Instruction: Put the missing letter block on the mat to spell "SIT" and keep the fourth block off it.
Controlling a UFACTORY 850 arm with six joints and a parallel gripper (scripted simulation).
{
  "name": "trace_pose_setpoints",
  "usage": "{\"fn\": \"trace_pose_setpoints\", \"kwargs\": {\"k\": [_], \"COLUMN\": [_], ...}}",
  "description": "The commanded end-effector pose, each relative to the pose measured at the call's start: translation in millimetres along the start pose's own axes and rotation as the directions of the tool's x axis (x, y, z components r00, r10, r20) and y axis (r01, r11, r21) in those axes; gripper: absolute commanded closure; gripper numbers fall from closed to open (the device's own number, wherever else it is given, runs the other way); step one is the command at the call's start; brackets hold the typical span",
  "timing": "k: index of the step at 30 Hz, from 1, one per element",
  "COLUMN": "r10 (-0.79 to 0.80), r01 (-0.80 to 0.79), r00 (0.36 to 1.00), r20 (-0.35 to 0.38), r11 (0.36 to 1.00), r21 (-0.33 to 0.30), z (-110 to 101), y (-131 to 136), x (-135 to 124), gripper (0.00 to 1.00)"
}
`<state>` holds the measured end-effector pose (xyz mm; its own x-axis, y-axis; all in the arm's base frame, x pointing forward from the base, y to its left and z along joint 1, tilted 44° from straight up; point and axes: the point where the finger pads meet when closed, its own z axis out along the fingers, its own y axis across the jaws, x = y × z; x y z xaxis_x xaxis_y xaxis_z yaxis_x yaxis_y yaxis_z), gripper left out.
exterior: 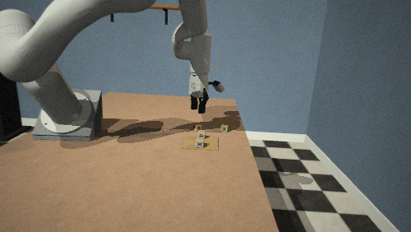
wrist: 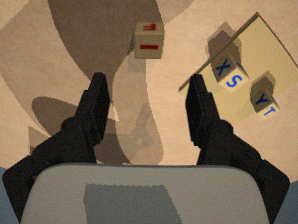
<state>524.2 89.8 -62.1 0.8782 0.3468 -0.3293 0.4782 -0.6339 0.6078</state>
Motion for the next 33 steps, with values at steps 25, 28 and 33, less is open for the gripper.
{"fn": "trace_pose_setpoints", "kwargs": {"k": [25, 28, 33], "r10": [0.000, 0.000, 0.000], "r01": [0.000, 0.000, 0.000], "r00": [1.000, 1.000, 1.000], "r20": [-0.002, -0.002, -0.002], "r11": [1.000, 1.000, 1.000], "r21": [0.000, 0.000, 0.000], "z": [27, 30, 37], "y": [0, 0, 0], "x": [1, 1, 1], "gripper": [0.31, 0.31, 0.31]}}
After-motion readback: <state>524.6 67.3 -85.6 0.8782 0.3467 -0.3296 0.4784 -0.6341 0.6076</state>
